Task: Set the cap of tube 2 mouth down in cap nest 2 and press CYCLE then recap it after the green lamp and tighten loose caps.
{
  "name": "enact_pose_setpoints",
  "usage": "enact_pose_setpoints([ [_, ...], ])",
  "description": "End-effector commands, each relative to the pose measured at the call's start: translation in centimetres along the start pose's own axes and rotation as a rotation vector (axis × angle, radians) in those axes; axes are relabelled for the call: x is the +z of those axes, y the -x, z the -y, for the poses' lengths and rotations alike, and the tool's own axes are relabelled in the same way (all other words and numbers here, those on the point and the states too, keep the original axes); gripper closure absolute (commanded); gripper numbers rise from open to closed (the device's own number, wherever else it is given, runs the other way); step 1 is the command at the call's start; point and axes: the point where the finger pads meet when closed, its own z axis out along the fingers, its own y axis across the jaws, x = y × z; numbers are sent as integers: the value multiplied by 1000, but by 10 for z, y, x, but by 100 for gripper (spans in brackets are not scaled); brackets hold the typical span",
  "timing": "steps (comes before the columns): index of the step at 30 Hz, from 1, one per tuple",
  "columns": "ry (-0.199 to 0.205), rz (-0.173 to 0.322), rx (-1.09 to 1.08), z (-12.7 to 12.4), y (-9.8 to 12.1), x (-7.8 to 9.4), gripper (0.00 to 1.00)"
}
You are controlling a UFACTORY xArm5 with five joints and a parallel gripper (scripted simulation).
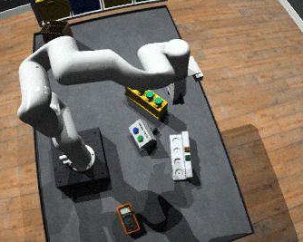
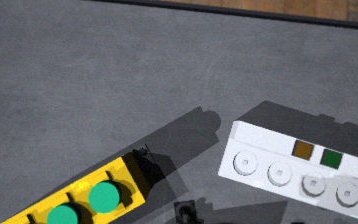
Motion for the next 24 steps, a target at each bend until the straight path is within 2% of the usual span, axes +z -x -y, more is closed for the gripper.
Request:
enact_pose_setpoints([
  [1,1,-2,8,-16,9,-1,54],
  [2,1,-2,8,-16,9,-1,54],
  [7,0,-1,-75,-6,16,38,54],
  [17,-1,0,-207,9,29,101,54],
  [19,-1,0,-207,9,29,101,54],
  [24,-1,1,-281,18,36,137,54],
])
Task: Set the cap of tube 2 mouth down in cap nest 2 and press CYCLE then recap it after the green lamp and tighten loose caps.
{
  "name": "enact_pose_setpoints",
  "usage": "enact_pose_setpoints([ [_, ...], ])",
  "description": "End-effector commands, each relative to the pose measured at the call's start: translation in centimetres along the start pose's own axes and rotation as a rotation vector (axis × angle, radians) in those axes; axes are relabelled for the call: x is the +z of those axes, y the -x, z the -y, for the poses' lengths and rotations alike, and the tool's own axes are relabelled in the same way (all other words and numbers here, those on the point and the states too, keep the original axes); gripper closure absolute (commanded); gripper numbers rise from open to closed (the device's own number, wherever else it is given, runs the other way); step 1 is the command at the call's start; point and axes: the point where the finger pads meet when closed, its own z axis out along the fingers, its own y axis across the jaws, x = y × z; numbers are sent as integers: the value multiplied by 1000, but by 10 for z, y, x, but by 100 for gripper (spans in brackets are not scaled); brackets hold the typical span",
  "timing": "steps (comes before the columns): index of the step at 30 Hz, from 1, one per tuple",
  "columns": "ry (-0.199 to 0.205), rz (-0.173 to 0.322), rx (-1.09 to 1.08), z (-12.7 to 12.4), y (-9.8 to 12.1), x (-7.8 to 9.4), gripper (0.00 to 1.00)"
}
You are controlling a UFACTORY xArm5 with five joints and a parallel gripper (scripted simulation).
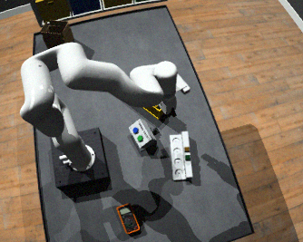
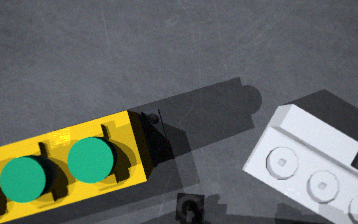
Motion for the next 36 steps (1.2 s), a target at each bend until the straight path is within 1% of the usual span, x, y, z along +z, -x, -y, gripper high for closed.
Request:
enact_pose_setpoints([
  [1,0,-6,-66,9,1,33,54],
  [3,-1,-6,-96,12,3,43,54],
  [36,-5,-1,-580,12,3,43,54],
])
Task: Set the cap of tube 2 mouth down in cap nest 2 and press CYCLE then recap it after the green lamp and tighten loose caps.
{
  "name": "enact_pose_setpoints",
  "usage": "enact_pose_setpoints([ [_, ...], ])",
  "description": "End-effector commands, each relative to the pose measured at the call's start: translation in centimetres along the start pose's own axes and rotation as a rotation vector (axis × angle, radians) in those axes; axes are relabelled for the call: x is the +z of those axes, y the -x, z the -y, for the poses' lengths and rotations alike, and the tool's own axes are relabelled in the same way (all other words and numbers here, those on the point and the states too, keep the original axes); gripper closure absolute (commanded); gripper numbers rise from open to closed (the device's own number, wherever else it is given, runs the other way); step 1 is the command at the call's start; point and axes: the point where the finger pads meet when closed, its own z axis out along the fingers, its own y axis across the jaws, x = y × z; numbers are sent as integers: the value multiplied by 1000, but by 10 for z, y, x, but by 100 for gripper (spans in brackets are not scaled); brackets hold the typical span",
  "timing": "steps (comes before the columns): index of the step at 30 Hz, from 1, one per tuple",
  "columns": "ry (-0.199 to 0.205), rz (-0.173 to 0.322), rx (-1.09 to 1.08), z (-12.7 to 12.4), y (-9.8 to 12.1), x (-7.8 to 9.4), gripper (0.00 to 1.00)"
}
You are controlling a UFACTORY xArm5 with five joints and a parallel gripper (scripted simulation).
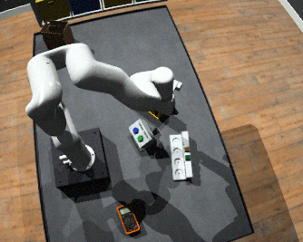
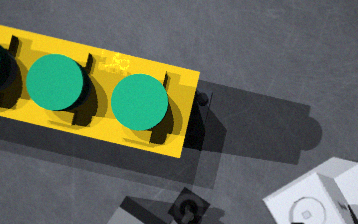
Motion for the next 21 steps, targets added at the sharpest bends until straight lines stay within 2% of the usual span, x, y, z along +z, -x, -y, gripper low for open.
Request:
enact_pose_setpoints([
  [1,-2,-4,-84,-1,-1,-1,54],
  [21,-4,-2,-384,-1,-1,-1,54],
])
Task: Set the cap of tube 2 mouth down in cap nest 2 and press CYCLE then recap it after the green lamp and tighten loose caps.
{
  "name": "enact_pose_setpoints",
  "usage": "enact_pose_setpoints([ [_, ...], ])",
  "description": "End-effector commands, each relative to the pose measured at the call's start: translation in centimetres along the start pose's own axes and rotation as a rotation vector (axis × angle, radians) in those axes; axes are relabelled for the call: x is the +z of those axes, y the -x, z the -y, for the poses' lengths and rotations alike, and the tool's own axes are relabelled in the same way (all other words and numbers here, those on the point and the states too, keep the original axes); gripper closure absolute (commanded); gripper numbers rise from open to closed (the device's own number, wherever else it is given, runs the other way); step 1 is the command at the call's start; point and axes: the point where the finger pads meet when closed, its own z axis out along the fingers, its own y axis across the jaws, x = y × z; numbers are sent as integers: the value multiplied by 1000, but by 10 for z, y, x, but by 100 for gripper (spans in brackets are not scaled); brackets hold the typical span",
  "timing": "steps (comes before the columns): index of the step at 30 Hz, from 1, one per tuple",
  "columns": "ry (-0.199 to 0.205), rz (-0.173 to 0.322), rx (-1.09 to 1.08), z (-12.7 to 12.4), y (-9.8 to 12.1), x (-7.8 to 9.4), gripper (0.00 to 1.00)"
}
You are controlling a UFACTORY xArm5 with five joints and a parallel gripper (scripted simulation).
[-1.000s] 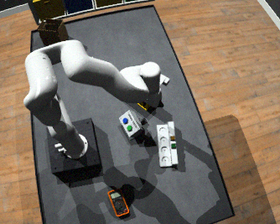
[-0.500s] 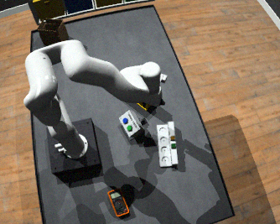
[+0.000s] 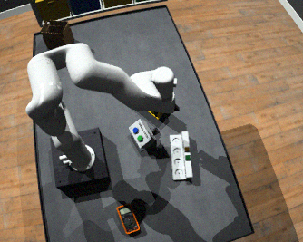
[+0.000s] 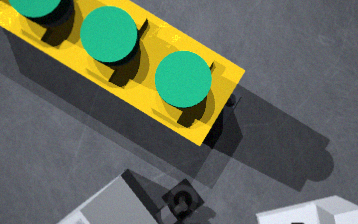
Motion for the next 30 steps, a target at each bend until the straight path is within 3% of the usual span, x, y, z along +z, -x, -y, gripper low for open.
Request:
enact_pose_setpoints([
  [1,0,-5,-87,-1,-1,-1,54],
  [30,-4,-1,-504,-1,-1,-1,54],
])
